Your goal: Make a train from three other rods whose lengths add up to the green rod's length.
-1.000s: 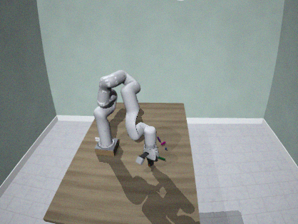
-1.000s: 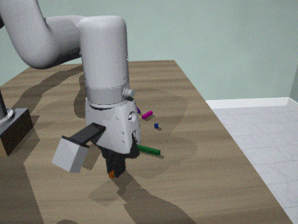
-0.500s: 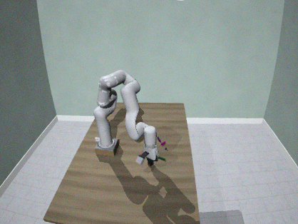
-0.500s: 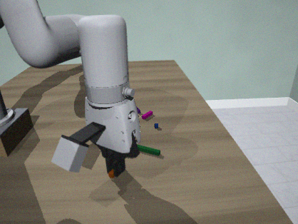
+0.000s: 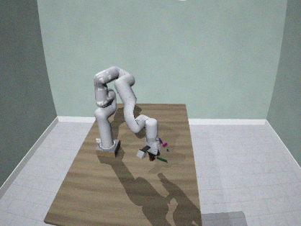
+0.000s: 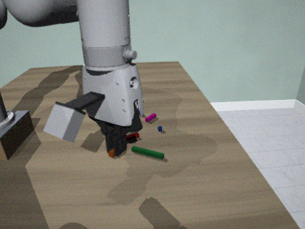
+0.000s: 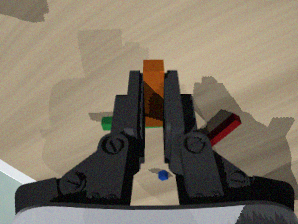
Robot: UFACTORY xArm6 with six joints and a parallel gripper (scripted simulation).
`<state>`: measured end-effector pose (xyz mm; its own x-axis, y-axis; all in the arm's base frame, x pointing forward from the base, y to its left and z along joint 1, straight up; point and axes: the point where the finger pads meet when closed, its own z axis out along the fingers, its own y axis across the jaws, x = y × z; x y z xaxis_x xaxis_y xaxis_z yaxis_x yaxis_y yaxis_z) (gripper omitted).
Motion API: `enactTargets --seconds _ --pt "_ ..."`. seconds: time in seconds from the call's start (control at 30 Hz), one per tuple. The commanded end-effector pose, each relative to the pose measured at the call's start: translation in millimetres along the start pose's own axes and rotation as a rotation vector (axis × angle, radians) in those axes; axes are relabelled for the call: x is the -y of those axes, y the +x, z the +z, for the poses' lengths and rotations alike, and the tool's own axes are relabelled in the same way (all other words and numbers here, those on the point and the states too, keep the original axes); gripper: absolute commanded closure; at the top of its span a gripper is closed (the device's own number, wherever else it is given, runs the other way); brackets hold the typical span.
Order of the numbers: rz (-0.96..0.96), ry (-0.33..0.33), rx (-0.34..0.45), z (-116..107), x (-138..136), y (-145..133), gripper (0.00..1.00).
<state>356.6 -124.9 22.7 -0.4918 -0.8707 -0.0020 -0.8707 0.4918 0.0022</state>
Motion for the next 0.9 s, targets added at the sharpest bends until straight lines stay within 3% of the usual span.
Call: enactTargets --seconds 0.0,0.47,0.6,0.8,0.87 --pt "0.0 0.001 0.0 -33 0 0 0.96" --pt "0.001 0.001 0.0 -37 0 -3 0.96" --pt "0.024 0.001 0.0 -38 6 -45 0.96" --pt "0.043 0.001 0.0 -39 7 -84 0.96" --pt "0.043 0.001 0.0 -39 7 -84 0.96"
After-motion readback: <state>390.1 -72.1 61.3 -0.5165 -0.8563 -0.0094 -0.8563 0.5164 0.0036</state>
